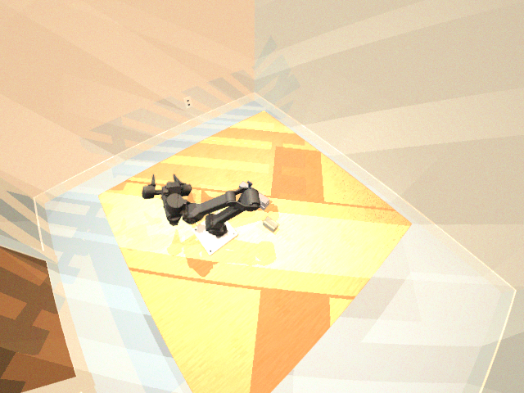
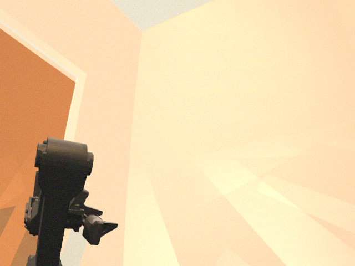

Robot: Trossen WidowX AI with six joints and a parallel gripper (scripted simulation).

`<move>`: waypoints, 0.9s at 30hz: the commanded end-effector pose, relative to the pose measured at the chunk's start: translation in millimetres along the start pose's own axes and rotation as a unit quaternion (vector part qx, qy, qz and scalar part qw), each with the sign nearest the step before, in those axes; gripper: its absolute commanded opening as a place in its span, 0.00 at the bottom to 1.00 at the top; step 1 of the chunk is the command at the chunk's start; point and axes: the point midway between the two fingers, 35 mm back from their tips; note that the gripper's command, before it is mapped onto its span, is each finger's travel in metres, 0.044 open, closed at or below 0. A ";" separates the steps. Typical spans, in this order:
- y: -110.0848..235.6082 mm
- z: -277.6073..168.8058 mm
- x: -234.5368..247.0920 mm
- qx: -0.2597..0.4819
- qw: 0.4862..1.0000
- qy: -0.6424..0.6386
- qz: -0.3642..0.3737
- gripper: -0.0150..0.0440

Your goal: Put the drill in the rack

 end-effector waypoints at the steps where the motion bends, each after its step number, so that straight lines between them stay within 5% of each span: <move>1: 0.0 0.0 0.0 0.000 1.000 0.000 0.000 0.89; 10: -2.6 0.3 0.4 -0.002 1.000 0.009 -0.001 0.49; 15: -33.2 3.6 0.2 -0.015 0.994 0.101 -0.023 0.26; 27: -129.3 28.3 -78.5 0.054 0.928 0.310 -0.198 0.25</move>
Point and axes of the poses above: the point midway between the two fingers, 35 mm back from their tips, its own y axis back along the fingers, its own x axis across the jaws, z = x × y, and after that the axes turned 11 degrees about -y, right-handed
